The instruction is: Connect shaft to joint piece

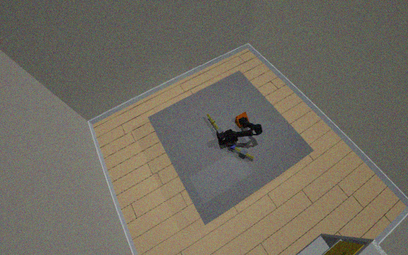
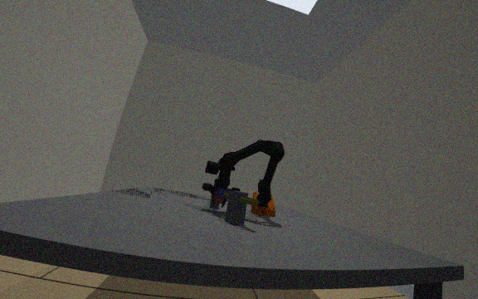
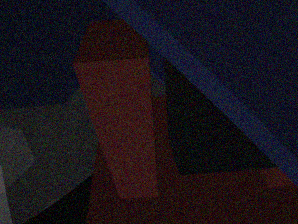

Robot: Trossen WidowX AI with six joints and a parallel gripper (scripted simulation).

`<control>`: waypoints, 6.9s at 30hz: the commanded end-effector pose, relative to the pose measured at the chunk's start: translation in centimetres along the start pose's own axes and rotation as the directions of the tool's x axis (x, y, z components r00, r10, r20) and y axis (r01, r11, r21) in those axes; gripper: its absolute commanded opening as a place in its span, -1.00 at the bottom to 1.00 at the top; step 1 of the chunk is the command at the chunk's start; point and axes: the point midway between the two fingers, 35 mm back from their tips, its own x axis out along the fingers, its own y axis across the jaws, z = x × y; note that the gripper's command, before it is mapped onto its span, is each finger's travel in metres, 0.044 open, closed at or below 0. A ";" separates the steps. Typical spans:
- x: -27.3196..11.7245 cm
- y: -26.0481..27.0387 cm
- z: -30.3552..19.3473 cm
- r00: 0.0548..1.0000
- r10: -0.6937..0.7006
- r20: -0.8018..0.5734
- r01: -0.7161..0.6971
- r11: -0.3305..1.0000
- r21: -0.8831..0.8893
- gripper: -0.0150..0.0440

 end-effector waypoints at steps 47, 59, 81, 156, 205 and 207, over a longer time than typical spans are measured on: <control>-0.2 -0.1 -0.1 0.998 0.003 -0.059 -0.005 1.000 -0.023 -0.49; -1.2 -0.4 -0.4 0.965 0.000 -0.263 -0.027 0.995 -0.098 -0.49; -2.8 -0.7 -0.6 0.898 -0.019 -0.439 -0.043 0.990 -0.132 -0.49; -2.9 -0.6 -0.7 0.894 -0.015 -0.447 -0.040 0.993 -0.114 1.00; -12.9 -1.4 2.0 0.984 -0.154 -0.094 0.174 0.947 0.269 1.00; -14.0 -1.2 2.3 0.978 -0.178 -0.108 0.204 0.924 0.324 1.00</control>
